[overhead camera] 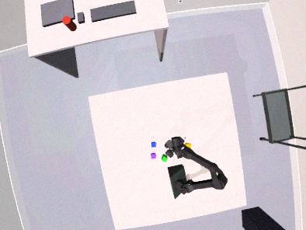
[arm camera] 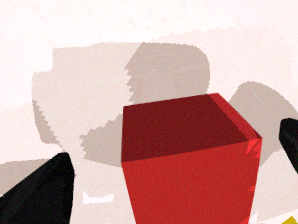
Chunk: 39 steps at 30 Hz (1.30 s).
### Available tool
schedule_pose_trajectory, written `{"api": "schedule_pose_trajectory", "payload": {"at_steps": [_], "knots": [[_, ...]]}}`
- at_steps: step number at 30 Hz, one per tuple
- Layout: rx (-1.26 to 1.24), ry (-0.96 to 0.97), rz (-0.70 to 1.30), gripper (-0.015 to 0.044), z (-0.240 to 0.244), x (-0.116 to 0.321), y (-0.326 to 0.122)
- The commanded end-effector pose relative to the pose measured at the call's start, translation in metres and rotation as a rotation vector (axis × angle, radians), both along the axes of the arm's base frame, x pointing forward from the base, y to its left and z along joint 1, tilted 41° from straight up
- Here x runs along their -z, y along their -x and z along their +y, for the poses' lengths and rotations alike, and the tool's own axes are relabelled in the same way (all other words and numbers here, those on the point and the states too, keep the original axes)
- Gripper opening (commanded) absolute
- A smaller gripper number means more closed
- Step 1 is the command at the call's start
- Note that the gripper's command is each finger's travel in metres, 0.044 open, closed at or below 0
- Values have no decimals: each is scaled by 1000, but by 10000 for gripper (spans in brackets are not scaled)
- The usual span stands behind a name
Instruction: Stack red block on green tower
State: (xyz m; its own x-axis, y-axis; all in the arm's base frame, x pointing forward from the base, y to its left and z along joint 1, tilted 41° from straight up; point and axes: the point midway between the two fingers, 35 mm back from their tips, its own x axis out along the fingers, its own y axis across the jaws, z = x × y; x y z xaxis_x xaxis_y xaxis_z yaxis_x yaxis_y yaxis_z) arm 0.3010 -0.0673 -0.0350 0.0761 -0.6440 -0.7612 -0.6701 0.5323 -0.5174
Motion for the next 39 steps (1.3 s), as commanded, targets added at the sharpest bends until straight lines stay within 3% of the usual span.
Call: {"api": "schedule_pose_trajectory", "payload": {"at_steps": [1, 7, 17, 25, 30, 39], "knots": [[-4, 4, 7, 440, -1, 1, 2], [-4, 4, 7, 440, 0, 0, 2], [-4, 4, 7, 177, 0, 0, 2], [-4, 4, 7, 124, 0, 0, 2], [-4, 3, 7, 0, 8, -9, 2], [-4, 1, 7, 0, 40, -45, 5]]}}
